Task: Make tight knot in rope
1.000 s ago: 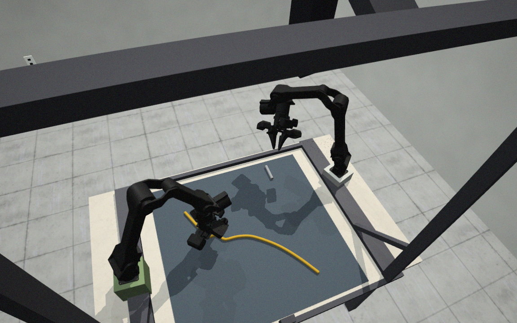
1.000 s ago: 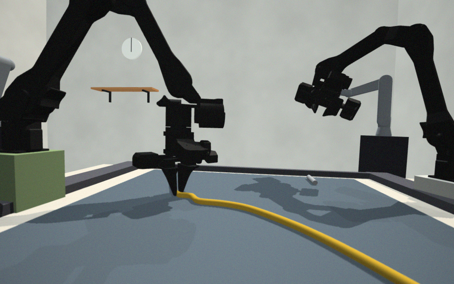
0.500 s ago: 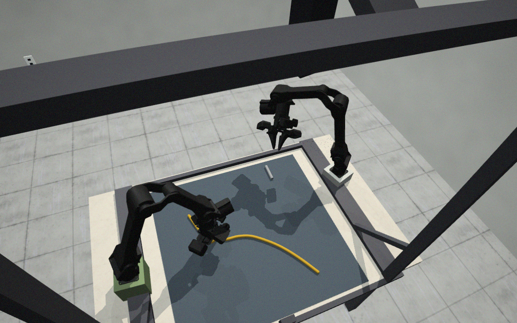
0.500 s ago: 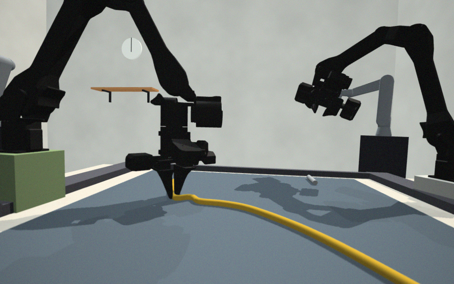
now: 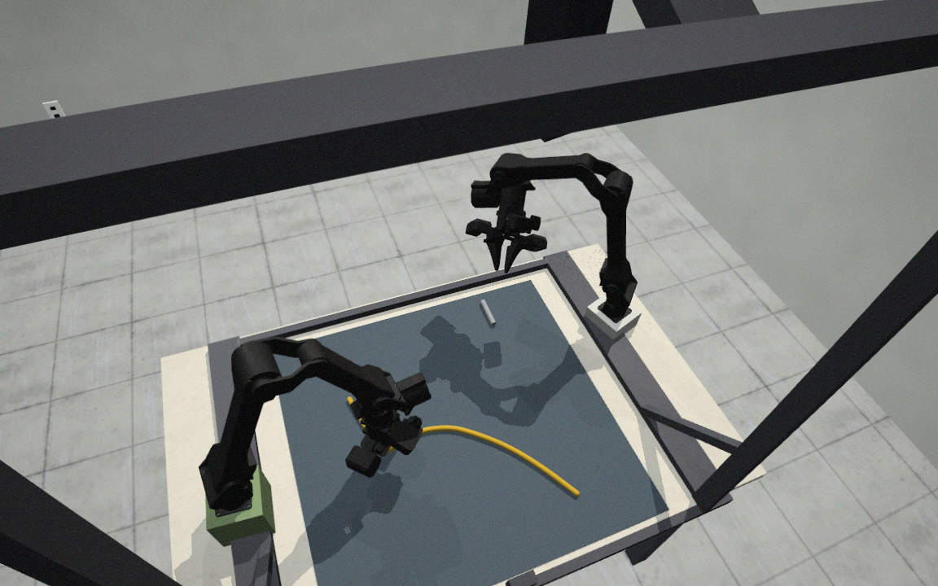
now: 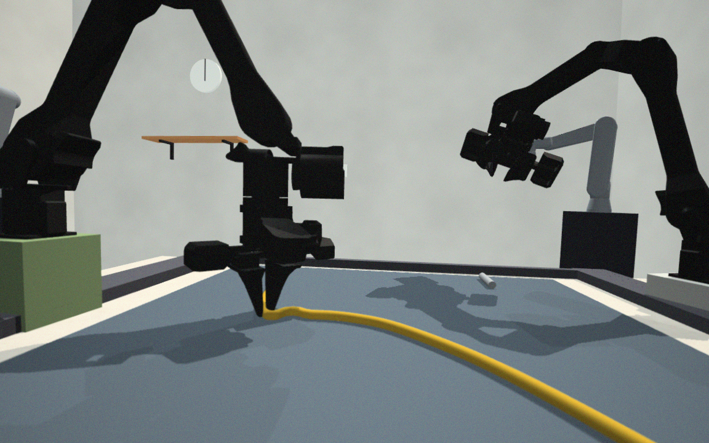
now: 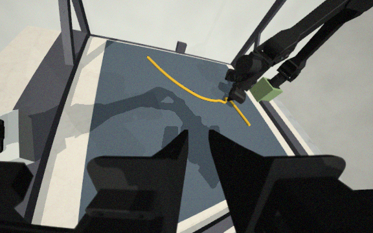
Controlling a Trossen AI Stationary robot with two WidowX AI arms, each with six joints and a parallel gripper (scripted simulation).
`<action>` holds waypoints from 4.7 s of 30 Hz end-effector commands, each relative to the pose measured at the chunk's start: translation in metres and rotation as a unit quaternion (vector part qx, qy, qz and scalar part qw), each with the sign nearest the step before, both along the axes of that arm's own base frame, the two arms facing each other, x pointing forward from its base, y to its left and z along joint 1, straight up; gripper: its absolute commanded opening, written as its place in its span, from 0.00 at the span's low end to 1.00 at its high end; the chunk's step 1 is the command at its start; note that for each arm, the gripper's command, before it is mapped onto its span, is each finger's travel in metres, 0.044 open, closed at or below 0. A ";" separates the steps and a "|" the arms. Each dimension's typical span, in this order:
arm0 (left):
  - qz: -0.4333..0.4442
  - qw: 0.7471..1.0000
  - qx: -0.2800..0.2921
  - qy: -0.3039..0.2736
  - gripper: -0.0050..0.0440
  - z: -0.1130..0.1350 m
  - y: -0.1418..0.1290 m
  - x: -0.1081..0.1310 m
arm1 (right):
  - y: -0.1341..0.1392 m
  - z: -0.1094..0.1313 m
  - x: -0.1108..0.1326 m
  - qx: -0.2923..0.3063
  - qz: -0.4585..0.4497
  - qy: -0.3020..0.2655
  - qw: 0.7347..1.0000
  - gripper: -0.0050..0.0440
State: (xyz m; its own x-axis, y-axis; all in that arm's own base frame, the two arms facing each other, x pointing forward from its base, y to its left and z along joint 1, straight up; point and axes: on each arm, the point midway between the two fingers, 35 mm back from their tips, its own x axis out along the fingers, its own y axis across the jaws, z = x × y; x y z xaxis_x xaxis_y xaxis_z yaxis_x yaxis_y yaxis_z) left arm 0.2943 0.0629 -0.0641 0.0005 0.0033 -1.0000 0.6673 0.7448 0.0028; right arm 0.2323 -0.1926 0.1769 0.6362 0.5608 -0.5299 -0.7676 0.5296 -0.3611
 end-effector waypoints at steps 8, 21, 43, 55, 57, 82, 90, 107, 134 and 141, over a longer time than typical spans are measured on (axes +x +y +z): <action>-0.001 1.000 0.000 -0.010 0.19 0.005 -0.020 0.017 | 0.000 0.006 0.000 -0.010 0.000 -0.007 1.000 0.31; -0.001 1.000 -0.001 -0.010 0.19 0.005 -0.039 0.029 | 0.000 0.006 0.000 -0.010 0.000 -0.007 1.000 0.31; -0.001 1.000 -0.002 -0.011 0.19 0.006 -0.060 0.058 | 0.000 0.006 0.000 -0.010 0.000 -0.007 1.000 0.31; -0.001 1.000 -0.002 -0.011 0.19 0.007 -0.070 0.076 | 0.000 0.006 0.000 -0.010 0.000 -0.007 1.000 0.31; -0.001 1.000 -0.002 -0.011 0.19 0.007 -0.071 0.080 | 0.000 0.006 0.000 -0.010 0.000 -0.007 1.000 0.31; -0.001 1.000 -0.002 -0.013 0.19 0.009 -0.075 0.125 | 0.000 0.006 0.000 -0.010 0.000 -0.007 1.000 0.31; -0.001 1.000 -0.002 -0.013 0.54 0.009 -0.076 0.125 | 0.000 0.006 0.000 -0.010 0.000 -0.007 1.000 0.31; -0.001 1.000 -0.002 -0.013 0.39 0.034 -0.076 0.125 | 0.000 0.006 0.000 -0.010 0.000 -0.007 1.000 0.31; -0.001 1.000 -0.002 -0.013 0.31 0.107 -0.075 0.123 | 0.000 0.006 0.000 -0.010 0.000 -0.007 1.000 0.31; -0.001 1.000 -0.002 -0.013 0.31 0.107 -0.075 0.123 | 0.000 0.006 0.000 -0.010 0.000 -0.007 1.000 0.31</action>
